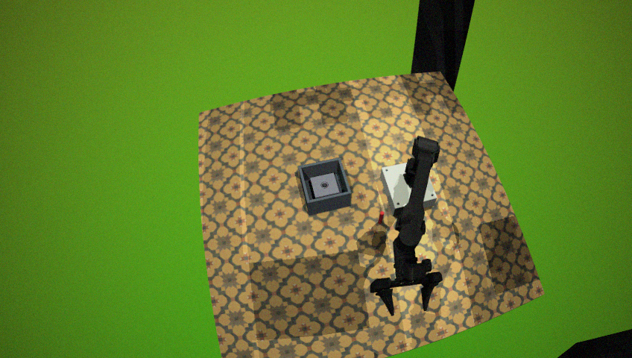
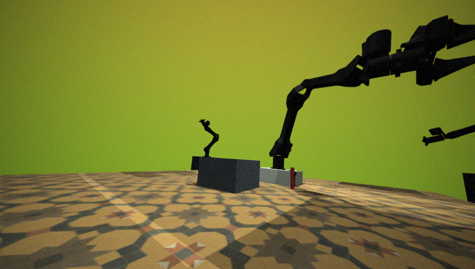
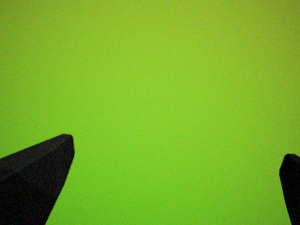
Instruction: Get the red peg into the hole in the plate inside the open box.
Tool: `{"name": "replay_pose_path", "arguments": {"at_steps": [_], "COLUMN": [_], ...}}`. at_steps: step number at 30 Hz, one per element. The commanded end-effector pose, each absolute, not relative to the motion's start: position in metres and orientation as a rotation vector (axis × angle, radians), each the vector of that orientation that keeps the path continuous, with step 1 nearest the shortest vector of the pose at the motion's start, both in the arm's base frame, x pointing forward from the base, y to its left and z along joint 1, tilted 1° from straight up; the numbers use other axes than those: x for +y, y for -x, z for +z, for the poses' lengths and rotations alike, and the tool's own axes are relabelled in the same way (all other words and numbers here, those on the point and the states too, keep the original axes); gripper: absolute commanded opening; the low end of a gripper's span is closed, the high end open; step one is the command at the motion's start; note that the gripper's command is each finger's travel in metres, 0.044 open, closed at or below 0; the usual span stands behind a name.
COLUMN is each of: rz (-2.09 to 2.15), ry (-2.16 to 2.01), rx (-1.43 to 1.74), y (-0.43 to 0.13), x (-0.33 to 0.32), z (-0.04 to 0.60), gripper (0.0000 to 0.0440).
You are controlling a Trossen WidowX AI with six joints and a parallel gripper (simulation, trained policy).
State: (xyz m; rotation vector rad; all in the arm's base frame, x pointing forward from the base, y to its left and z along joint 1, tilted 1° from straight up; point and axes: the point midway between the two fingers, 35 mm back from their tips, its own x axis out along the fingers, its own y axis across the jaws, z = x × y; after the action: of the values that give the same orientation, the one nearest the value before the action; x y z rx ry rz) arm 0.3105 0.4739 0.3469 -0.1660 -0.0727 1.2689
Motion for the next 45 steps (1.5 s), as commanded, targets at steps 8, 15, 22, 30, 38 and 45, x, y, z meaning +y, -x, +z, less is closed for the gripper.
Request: {"name": "replay_pose_path", "arguments": {"at_steps": [8, 15, 22, 30, 38, 45], "rz": [1.092, 0.967, 0.825, 0.638, 0.426, 0.219], "ry": [0.062, -0.003, -0.071, -0.152, -0.233, -0.301], "rx": [0.277, 0.491, 0.691, 0.9, 1.083, 1.219], "y": [-0.334, -0.335, -0.329, -0.315, -0.294, -0.273], "x": [0.411, 0.375, 0.338, 0.295, 0.252, 0.215], "z": [0.305, 0.27, 0.237, 0.202, 0.171, 0.147], "gripper": [0.044, 0.044, 0.044, 0.044, 0.044, 0.044]}}
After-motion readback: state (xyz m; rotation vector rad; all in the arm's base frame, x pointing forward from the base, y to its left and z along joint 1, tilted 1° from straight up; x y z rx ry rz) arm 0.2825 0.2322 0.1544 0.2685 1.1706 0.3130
